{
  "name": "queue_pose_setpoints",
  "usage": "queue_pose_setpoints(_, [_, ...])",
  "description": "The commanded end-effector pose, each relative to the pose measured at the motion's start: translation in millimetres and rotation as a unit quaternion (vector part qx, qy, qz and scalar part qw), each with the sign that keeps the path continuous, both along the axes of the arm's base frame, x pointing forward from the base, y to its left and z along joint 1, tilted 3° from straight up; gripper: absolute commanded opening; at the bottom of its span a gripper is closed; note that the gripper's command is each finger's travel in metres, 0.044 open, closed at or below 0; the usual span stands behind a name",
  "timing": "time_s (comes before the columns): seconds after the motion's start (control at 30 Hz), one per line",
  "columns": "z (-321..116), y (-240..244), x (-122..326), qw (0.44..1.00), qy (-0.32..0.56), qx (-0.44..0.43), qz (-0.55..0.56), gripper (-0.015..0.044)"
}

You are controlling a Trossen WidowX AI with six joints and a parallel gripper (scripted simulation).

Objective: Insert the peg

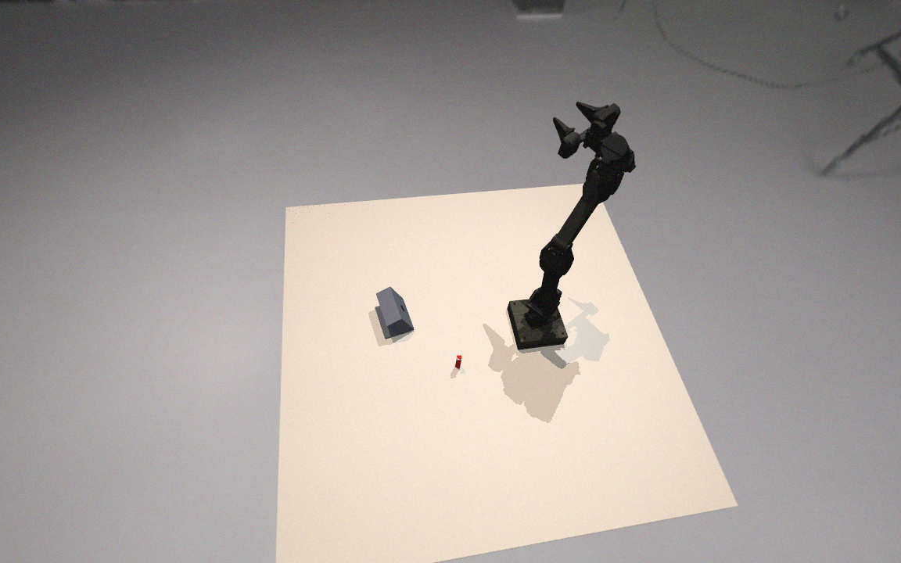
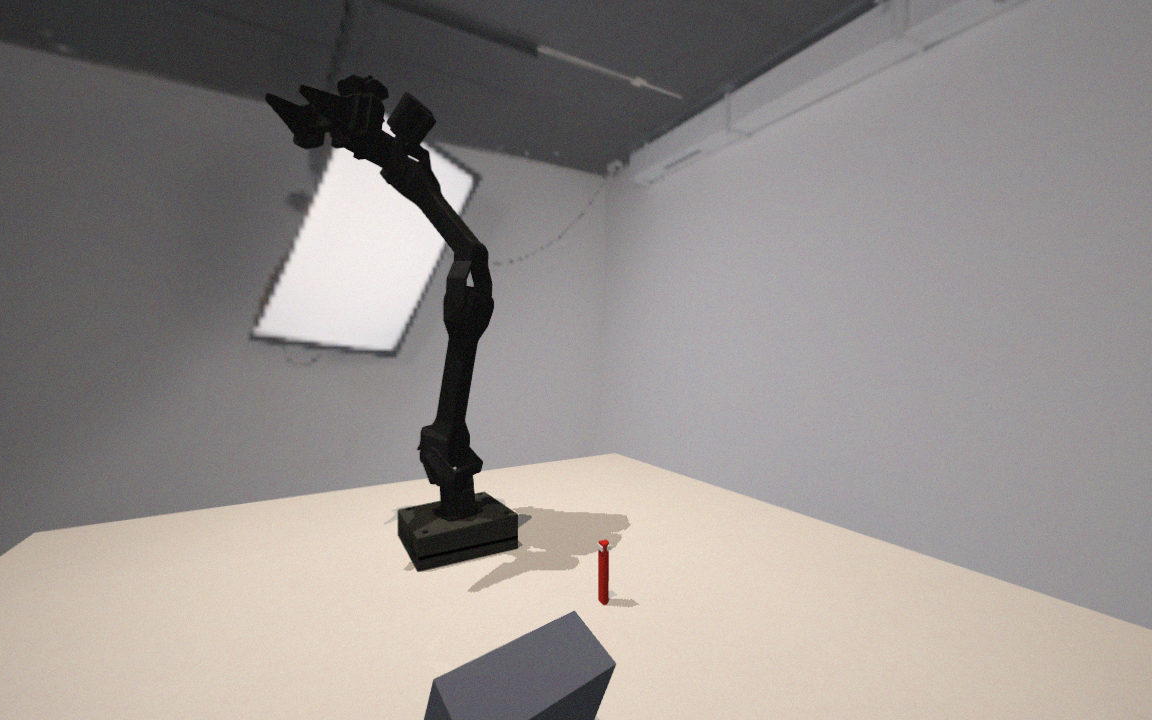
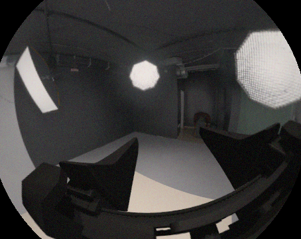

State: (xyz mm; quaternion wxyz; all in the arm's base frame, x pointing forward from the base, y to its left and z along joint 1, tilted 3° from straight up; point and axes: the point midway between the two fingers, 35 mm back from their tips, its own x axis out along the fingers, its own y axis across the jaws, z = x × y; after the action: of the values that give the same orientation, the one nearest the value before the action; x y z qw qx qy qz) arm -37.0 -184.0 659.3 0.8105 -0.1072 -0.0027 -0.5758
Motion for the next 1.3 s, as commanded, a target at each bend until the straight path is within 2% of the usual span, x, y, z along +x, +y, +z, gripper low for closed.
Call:
queue_pose_setpoints(0.0, [0.0, -0.2, 0.2, 1.0, 0.0, 0.0, 0.001, 0.0426])
queue_pose_setpoints(0.03, [-0.1, -0.6, 0.8, 1.0, -0.002, 0.0, 0.004, 0.044])
queue_pose_setpoints(0.53, [0.3, -11.6, 19.3, 0.997, -0.041, -0.006, 0.066, 0.044])
queue_pose_setpoints(0.97, [-6.5, -39.0, 17.4, 0.988, -0.111, 0.006, 0.105, 0.044])
queue_pose_setpoints(1.27, [-17.7, -57.3, 21.7, 0.984, -0.121, 0.015, 0.127, 0.044])
